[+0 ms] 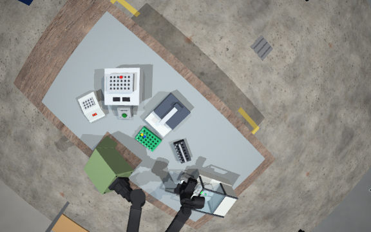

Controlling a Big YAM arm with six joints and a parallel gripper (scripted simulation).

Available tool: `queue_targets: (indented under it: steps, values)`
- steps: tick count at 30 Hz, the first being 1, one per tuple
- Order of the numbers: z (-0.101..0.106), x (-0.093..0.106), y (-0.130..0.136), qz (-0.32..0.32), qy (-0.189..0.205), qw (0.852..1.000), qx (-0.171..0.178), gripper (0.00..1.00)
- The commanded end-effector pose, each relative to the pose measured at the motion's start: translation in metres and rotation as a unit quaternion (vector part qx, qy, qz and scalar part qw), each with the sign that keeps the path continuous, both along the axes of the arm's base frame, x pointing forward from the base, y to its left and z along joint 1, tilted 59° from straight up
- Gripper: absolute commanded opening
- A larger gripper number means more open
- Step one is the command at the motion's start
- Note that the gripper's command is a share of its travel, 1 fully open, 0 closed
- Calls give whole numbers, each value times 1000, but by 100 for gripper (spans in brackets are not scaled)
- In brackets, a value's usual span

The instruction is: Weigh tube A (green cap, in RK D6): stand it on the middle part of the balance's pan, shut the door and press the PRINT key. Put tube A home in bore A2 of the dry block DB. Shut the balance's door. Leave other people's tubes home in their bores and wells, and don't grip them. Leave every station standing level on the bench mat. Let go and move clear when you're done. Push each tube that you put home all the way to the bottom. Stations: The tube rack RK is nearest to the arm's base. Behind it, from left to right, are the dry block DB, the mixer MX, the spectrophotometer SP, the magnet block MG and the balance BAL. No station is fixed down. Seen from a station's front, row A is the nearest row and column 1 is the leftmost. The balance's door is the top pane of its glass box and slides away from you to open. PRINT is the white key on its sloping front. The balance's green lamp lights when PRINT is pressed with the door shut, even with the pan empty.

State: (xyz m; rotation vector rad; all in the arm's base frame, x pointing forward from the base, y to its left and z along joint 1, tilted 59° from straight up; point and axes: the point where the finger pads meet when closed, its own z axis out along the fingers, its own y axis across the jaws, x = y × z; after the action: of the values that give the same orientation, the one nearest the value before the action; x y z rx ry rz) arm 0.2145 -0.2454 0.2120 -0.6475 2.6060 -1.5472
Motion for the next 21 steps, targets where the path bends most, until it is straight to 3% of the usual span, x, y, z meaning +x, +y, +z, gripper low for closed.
queue_targets:
  steps: [1,21]
  values:
    - [-10,-2,-10,-10,11,1000,4,0]
    - [-4,-2,-9,-18,-1,1000,2,0]
